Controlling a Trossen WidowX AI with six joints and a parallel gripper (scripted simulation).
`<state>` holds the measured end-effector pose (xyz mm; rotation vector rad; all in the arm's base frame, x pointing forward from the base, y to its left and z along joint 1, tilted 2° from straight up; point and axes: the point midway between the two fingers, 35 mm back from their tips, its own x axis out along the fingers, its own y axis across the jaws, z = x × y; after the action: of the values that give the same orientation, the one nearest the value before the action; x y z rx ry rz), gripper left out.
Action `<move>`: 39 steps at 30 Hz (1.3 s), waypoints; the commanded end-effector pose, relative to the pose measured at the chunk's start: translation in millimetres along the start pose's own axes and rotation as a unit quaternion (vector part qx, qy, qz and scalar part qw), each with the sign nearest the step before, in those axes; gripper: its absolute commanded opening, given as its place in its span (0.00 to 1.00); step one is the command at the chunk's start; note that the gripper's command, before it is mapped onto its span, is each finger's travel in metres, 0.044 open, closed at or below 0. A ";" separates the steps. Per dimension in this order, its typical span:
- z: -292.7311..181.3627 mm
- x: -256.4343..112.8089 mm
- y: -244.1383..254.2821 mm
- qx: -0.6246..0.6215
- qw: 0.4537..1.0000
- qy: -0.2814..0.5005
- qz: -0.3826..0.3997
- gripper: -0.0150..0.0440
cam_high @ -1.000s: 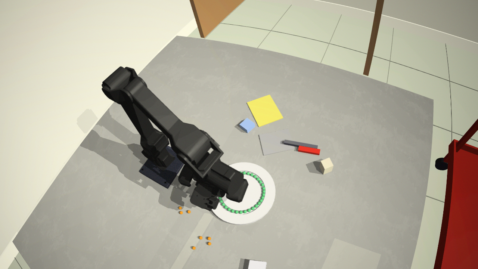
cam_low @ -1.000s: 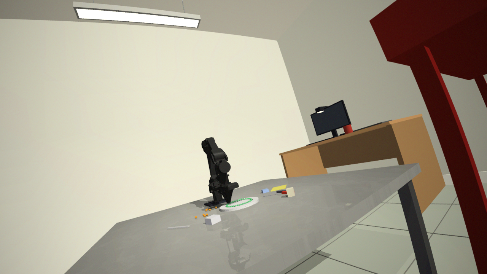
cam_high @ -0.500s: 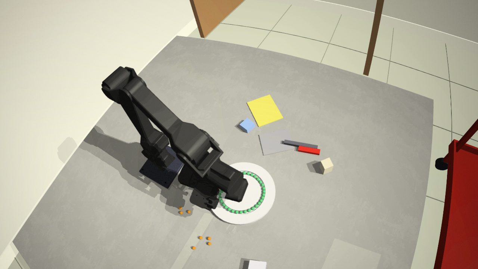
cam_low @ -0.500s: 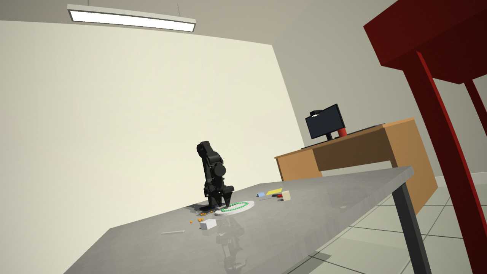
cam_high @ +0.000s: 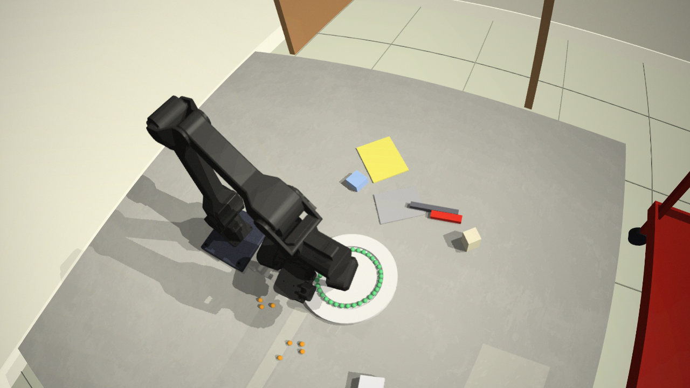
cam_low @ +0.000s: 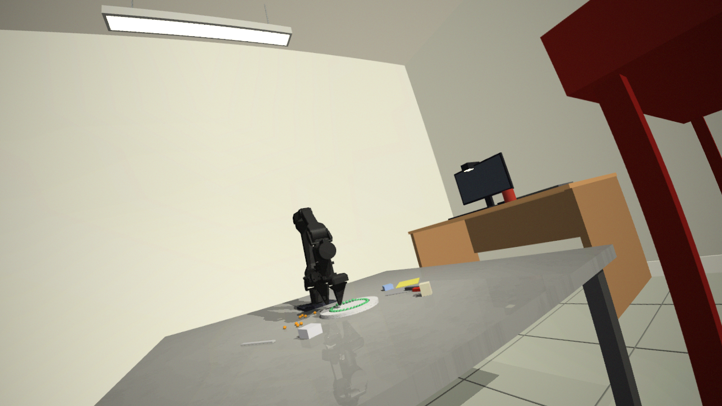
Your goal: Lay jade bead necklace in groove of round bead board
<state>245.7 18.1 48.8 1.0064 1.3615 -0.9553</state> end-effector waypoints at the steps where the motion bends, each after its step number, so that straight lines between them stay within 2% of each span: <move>1: 0.0 -0.3 -0.4 -0.001 1.000 0.000 -0.001 1.00; 3: 0.0 -0.3 -0.4 -0.001 1.000 0.000 -0.001 1.00; 5: -0.3 -1.0 -0.3 -0.034 0.999 0.000 -0.001 0.91; 8: -1.3 -4.1 0.4 -0.173 0.985 0.000 -0.001 0.78; 11: -2.4 -7.4 1.1 -0.318 0.948 0.000 -0.001 0.64; 15: -4.0 -11.9 1.9 -0.499 0.867 0.000 -0.001 0.47; 21: -6.3 -18.6 2.9 -0.721 0.693 0.001 0.000 0.46; 29: -8.2 -23.7 3.5 -0.847 0.531 0.001 0.000 0.46; 39: -10.3 -29.5 4.1 -0.955 0.297 0.001 0.000 0.46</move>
<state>246.4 24.7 67.1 -0.3395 1.5312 0.3970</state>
